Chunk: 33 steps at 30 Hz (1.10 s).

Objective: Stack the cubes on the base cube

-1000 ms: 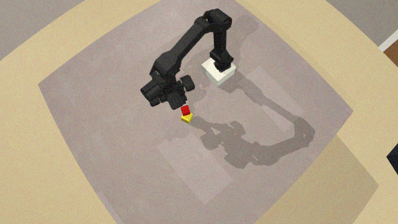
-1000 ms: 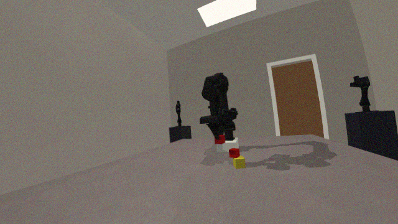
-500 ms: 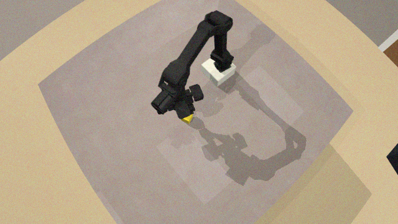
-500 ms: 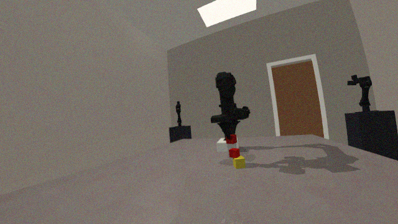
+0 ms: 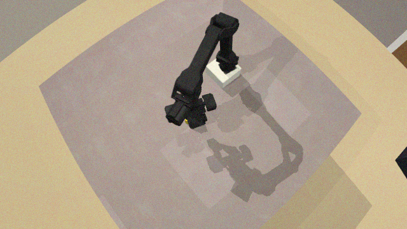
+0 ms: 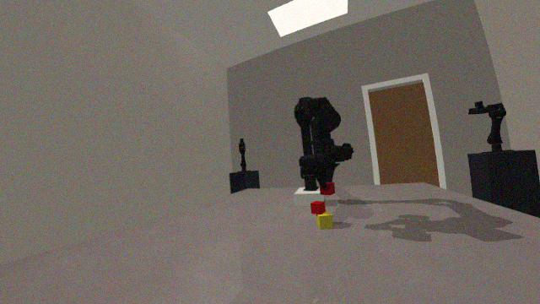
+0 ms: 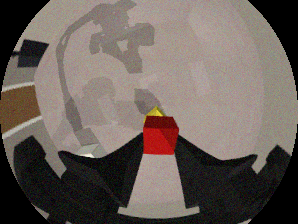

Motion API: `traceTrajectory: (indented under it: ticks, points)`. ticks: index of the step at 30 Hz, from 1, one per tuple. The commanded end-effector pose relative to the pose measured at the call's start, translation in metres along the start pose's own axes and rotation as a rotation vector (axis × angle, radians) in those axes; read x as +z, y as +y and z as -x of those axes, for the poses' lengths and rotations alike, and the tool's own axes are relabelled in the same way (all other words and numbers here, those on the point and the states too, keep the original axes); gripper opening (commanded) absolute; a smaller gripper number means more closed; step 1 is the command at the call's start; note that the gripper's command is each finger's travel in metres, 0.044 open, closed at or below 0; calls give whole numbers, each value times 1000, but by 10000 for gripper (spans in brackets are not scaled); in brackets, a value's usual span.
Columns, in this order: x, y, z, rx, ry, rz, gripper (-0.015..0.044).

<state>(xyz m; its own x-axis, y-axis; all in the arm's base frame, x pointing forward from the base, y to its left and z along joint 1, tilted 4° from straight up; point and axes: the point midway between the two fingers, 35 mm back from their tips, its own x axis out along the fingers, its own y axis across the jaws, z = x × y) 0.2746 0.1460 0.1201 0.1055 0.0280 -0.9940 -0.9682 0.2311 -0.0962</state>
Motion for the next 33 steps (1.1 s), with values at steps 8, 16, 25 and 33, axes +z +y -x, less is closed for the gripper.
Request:
traceTrajectory:
  ticks: [8,16,25,33]
  points:
    - [-1,3,-31,5,12,-9,105]
    - [-1,3,-31,5,12,-9,105]
    - [-1,2,-43,5,12,-8,105]
    - [-1,2,-59,5,12,-7,105]
